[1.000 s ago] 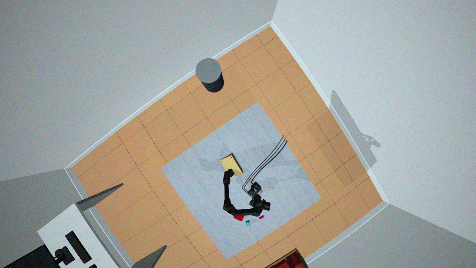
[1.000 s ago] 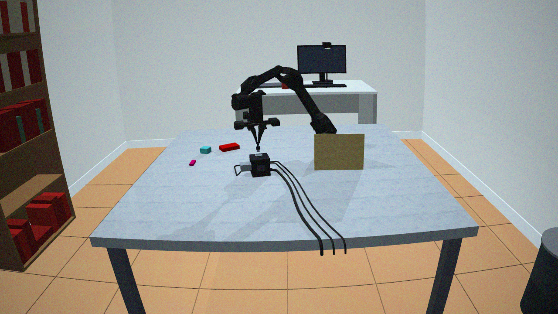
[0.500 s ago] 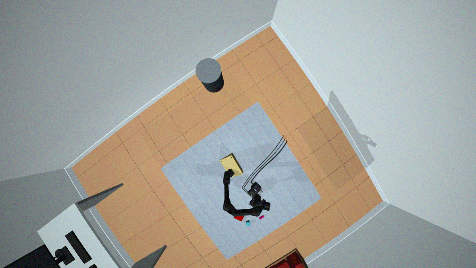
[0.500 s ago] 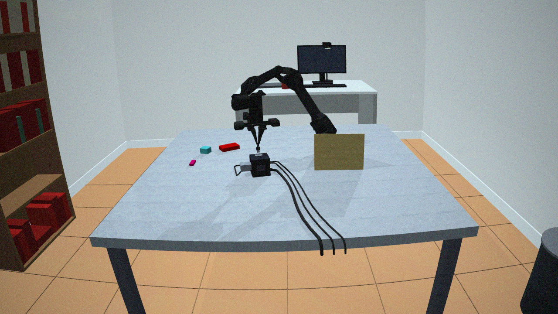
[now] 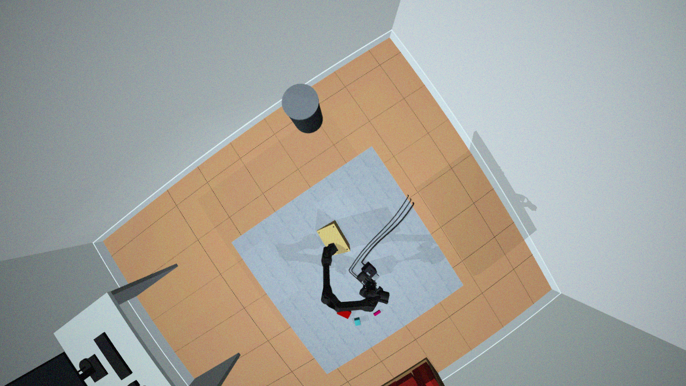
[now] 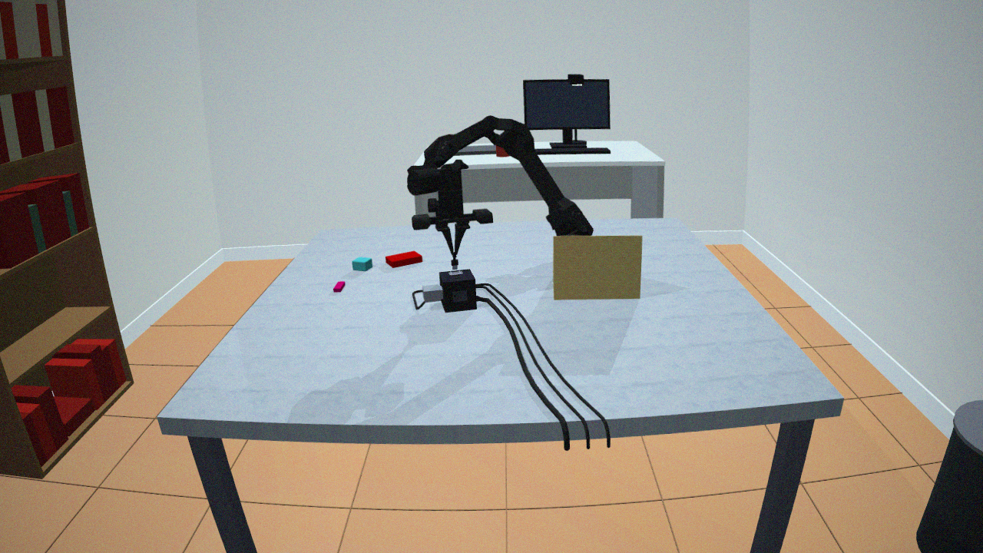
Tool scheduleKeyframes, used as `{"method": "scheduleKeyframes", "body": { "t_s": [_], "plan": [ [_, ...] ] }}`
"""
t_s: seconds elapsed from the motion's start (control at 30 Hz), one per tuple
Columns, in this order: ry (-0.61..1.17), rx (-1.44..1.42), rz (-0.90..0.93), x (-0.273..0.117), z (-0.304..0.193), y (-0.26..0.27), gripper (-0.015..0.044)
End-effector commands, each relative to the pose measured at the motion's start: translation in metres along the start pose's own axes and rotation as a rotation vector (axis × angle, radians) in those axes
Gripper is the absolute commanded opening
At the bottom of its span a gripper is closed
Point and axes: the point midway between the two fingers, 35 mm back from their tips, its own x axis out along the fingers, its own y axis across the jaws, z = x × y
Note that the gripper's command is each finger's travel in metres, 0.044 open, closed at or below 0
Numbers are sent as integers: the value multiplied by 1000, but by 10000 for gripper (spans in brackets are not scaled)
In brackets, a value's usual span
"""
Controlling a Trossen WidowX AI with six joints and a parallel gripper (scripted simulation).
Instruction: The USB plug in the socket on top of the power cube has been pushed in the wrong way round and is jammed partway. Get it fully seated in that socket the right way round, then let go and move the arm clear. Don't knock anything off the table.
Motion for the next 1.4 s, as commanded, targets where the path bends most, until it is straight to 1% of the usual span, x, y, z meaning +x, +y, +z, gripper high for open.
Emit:
{"method": "scheduleKeyframes", "body": {
  "t_s": [0.0, 1.37],
  "plan": [
    [9, -3, -2, 1, -1, -1, 0],
    [17, -3, -2, 6, -1, -1, 0]
  ]
}}
